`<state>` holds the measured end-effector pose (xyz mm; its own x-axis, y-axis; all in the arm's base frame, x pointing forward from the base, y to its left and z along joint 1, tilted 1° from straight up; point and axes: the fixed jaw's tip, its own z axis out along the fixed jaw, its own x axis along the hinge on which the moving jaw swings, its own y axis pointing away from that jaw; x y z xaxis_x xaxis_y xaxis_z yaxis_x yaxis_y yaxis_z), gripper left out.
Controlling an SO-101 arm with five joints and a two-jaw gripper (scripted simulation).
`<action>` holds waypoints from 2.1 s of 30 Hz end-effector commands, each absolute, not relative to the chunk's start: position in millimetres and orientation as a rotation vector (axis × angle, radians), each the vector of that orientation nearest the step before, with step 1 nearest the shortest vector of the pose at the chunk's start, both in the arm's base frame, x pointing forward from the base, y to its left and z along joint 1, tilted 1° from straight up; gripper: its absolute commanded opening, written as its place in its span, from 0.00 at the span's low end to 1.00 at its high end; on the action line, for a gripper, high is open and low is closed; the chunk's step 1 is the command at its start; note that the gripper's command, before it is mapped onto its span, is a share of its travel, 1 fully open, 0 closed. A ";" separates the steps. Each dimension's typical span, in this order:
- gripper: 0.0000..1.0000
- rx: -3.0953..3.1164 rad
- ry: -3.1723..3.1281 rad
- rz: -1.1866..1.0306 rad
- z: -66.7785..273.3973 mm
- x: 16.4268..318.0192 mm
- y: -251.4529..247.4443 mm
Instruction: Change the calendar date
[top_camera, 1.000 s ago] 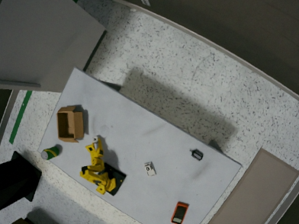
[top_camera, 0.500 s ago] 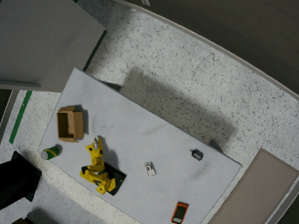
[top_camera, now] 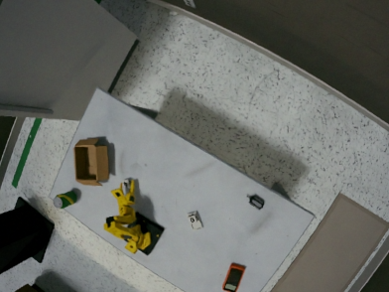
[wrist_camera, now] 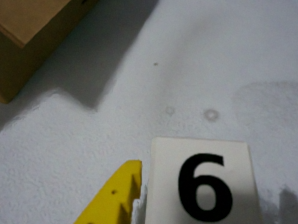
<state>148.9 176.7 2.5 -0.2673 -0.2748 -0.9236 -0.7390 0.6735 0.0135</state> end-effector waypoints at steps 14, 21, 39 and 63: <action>0.36 -0.744 1.870 0.590 2.7 148.5 175.0; 0.36 -0.439 2.020 0.801 9.3 141.3 168.9; 0.36 -0.202 2.113 0.936 13.0 136.9 164.2; 0.36 -0.195 2.112 0.943 13.5 137.1 164.4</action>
<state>141.2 167.1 7.1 -0.5714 0.0247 -0.8203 -0.5469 0.7337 0.4031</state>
